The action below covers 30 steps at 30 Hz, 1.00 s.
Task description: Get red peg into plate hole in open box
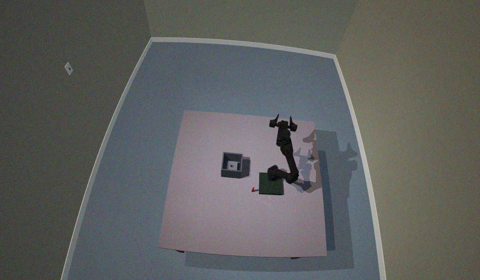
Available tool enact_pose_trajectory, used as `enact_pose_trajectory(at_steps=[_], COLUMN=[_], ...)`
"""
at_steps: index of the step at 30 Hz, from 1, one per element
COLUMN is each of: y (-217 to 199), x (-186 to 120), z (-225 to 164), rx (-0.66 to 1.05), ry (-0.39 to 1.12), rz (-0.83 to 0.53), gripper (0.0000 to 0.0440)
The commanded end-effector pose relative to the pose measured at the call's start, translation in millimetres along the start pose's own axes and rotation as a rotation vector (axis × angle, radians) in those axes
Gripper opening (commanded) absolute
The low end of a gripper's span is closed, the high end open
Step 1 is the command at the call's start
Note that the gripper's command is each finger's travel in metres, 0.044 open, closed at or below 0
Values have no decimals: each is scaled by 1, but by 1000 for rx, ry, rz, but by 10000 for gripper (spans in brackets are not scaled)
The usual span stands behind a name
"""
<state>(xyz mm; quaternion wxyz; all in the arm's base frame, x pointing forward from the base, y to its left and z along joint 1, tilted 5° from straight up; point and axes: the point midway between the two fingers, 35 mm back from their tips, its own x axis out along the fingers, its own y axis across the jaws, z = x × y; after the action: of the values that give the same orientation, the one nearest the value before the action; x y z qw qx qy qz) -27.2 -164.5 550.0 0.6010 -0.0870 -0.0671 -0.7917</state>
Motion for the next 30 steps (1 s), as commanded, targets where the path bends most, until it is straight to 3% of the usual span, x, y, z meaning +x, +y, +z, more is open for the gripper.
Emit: enact_pose_trajectory(at_steps=[1, 3, 15, 30], y=[2, 13, 97, 187], x=[1, 3, 1, -49], z=[-2, -9, -52, -99], rx=[-7, -10, 117, 267], ry=[11, 40, 241, 565], rz=[10, 55, 384, 732], gripper=[423, 440, 440, 440])
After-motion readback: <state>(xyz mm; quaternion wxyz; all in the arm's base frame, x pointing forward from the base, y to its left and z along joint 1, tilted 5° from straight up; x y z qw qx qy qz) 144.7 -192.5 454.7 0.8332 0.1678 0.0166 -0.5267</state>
